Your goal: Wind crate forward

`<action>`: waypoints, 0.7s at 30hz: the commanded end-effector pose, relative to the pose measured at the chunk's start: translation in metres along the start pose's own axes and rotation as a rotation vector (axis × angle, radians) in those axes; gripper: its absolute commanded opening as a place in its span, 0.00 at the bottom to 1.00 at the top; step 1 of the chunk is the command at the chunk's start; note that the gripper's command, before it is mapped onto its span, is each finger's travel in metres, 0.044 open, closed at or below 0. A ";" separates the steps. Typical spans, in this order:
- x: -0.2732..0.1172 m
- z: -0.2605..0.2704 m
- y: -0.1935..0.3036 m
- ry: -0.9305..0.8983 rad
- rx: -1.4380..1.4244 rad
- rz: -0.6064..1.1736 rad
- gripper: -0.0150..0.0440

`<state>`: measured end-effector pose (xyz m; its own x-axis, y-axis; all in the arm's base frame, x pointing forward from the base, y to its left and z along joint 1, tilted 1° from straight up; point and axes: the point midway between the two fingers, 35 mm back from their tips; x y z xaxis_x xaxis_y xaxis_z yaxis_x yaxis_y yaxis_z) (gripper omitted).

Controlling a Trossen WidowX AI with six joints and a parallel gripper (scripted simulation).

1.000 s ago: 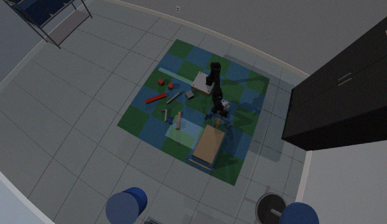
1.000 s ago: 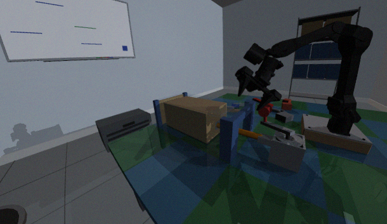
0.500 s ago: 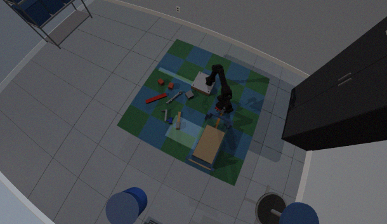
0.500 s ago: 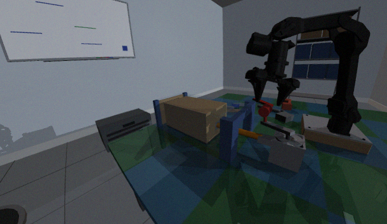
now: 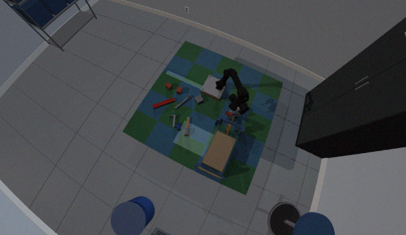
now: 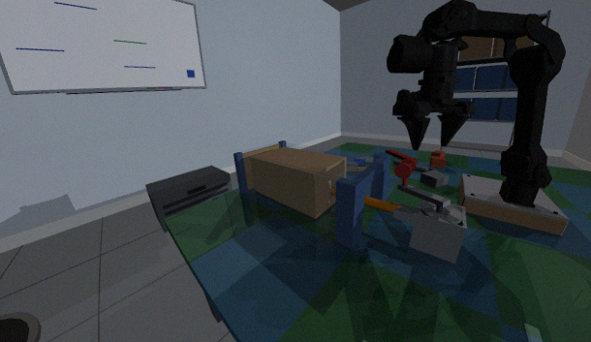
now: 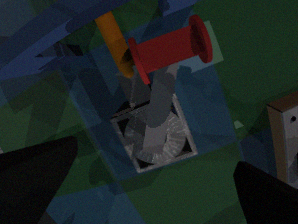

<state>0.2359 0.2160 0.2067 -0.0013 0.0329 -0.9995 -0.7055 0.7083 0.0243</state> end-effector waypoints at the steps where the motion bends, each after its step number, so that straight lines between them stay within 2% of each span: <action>1: 0.004 0.001 0.000 0.004 -0.007 -0.009 1.00; 7: 0.056 0.000 -0.002 0.018 -0.002 -0.021 1.00; 12: 0.060 0.000 -0.001 0.018 -0.002 -0.021 1.00; 16: 0.091 -0.001 -0.002 0.018 -0.002 -0.021 1.00; 21: 0.094 -0.001 -0.002 0.018 -0.002 -0.021 1.00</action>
<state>0.2359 0.2174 0.1172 -0.0085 0.0025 -1.0000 -0.7091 0.7051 0.0078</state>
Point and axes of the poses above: the point midway between the two fingers, 35 mm back from their tips, its own x axis out along the fingers, its own z axis across the jaws, y = z × x, and after that the axes turned 11 degrees about x, right-handed
